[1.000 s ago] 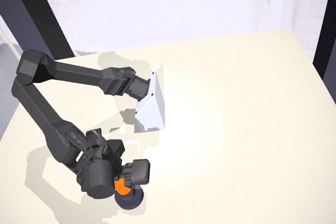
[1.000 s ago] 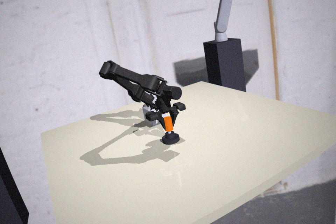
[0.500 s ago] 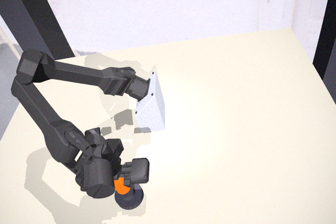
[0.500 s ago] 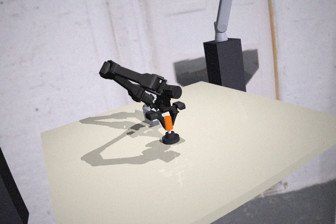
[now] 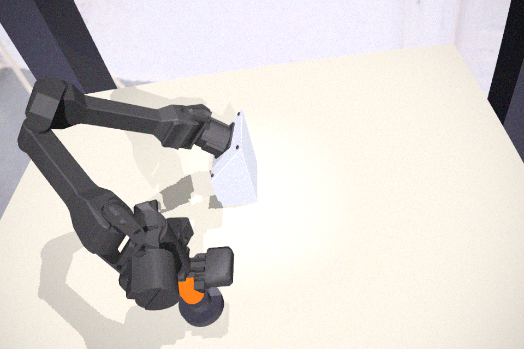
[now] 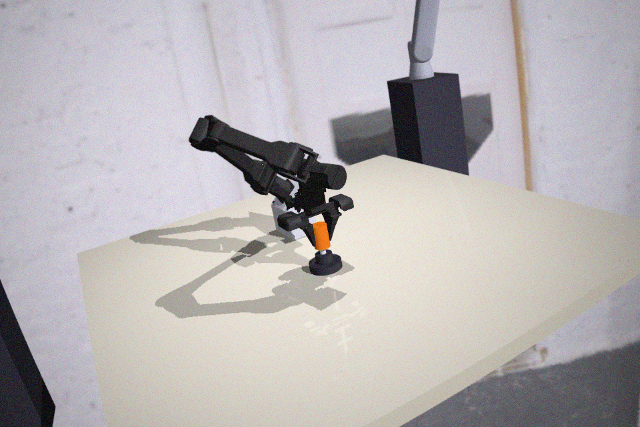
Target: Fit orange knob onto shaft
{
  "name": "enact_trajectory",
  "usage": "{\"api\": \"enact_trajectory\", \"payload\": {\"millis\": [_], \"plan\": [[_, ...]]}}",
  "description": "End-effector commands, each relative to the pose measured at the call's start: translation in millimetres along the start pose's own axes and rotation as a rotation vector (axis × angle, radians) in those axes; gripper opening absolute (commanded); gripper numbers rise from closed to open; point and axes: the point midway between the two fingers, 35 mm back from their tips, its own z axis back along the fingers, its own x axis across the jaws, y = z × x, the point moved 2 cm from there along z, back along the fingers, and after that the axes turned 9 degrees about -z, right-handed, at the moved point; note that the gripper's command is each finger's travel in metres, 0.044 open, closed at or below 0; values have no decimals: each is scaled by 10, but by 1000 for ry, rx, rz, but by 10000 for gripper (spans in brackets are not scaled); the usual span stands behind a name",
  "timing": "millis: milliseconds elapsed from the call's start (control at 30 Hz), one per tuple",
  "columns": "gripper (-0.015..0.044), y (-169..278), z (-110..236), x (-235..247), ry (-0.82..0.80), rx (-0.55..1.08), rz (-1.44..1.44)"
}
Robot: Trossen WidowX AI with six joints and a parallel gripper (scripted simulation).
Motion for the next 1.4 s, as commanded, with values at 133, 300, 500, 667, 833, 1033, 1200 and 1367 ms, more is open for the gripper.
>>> {"api": "enact_trajectory", "payload": {"millis": [133, 300, 500, 667, 833, 1033, 1200, 1367], "plan": [[0, -19, -9, 7, -2, 1, 3], [0, -19, -17, 7, -2, 1, 3], [0, -19, -22, 7, -2, 1, 6], [0, -20, -26, 7, -2, 1, 35], [0, -15, -35, 11, -2, 1, 19], [0, -4, -75, 12, -2, 1, 19], [0, -3, -117, 17, -2, 1, 19], [0, -5, -156, 22, -2, 1, 19]]}}
